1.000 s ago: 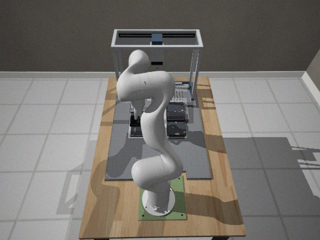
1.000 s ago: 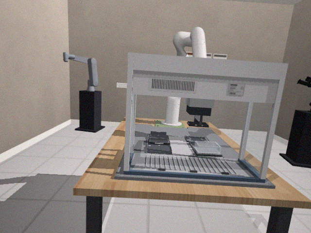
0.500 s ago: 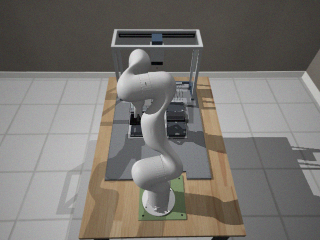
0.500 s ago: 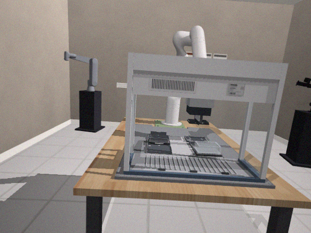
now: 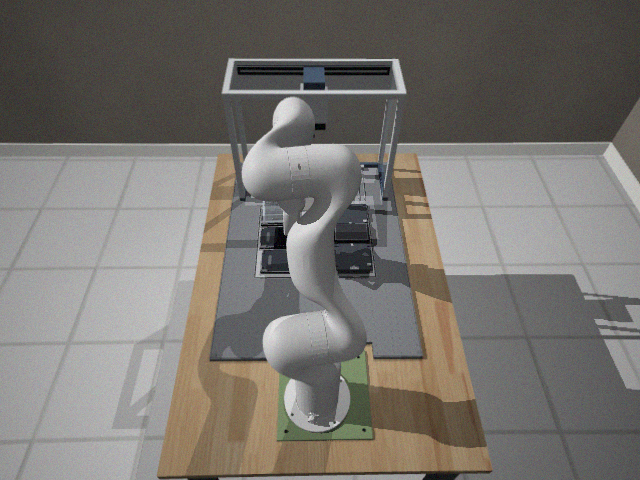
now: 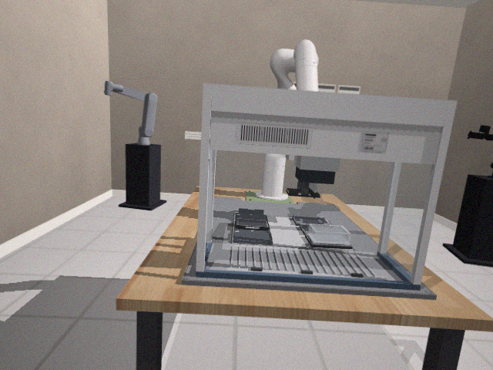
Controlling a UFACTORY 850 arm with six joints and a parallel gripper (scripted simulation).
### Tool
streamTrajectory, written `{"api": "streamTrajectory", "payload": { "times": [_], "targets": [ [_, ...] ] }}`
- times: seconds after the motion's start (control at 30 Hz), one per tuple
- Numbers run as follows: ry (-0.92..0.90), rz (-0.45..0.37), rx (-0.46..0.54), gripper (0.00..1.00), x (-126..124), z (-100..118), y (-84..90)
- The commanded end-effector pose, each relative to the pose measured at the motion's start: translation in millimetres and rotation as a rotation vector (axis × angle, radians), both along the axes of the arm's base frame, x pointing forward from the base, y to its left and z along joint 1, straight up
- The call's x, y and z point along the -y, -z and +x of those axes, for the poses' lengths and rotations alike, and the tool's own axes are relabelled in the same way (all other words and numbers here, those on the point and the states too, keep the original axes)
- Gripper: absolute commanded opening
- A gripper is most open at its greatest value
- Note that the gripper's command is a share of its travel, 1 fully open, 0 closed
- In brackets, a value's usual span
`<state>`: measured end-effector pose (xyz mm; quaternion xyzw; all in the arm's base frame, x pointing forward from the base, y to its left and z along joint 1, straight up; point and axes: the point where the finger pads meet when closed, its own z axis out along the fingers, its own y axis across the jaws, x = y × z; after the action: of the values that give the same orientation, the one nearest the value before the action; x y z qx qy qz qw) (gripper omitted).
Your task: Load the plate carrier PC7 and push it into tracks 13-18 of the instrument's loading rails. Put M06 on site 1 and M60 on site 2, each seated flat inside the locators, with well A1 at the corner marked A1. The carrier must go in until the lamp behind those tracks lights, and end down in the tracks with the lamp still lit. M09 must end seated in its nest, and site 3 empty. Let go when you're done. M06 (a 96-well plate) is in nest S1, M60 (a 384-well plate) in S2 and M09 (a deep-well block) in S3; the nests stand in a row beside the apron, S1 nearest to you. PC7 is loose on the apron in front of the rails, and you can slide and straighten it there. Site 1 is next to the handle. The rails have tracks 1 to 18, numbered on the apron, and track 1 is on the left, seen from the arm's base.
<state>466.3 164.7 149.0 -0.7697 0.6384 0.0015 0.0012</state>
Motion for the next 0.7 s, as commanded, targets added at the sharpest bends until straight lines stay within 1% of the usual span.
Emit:
{"api": "streamTrajectory", "payload": {
  "times": [0.0,0.33,0.4,0.67],
  "targets": [
    [0.0,0.002,0.002,0.0,16.7,5.6,-0.8],
    [0.0,0.001,0.002,0.0,65.1,18.5,-0.3],
    [0.0,0.001,0.002,0.0,65.1,18.5,-0.3],
    [0.0,0.001,0.002,0.0,103.8,28.8,0.0]
  ]
}}
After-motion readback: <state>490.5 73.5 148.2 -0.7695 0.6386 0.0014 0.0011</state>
